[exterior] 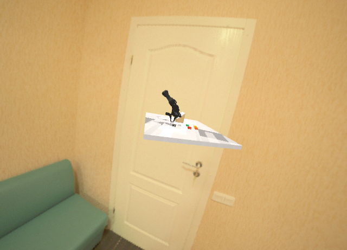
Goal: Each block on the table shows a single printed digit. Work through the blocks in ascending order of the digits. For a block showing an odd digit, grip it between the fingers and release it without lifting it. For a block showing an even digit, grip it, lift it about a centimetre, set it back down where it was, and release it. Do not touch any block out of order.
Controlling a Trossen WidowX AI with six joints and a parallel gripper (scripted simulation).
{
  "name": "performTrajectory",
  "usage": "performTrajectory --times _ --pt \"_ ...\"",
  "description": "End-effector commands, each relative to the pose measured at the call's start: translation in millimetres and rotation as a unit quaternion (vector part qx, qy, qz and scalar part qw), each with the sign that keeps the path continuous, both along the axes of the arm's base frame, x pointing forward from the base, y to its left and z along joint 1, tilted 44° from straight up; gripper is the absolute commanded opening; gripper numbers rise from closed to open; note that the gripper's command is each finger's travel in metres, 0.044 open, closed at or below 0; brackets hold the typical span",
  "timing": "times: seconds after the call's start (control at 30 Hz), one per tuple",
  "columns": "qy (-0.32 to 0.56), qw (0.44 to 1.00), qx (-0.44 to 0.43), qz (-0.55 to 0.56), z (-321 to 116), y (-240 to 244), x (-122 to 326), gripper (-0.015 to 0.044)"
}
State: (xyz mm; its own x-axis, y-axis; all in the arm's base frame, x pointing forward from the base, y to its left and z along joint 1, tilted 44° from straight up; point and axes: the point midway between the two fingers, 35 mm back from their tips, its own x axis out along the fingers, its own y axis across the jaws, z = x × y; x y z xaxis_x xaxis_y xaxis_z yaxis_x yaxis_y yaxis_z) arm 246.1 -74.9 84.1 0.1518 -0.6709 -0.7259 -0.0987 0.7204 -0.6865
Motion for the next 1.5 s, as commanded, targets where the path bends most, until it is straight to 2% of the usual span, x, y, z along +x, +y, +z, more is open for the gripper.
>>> performTrajectory --times 0.0,0.77,1.13,1.27,1.47 --pt "-0.001 1.000 -0.002 -0.001 1 0 0 0.0120" --pt "-0.001 1.000 -0.002 -0.001 -10 -10 2 0.0120" --pt "-0.001 1.000 -0.002 -0.001 -10 -10 2 0.0400" --pt "-0.001 1.000 -0.002 -0.001 -9 -9 2 0.0400" --pt "-0.001 1.000 -0.001 -0.001 16 14 -3 0.0400"
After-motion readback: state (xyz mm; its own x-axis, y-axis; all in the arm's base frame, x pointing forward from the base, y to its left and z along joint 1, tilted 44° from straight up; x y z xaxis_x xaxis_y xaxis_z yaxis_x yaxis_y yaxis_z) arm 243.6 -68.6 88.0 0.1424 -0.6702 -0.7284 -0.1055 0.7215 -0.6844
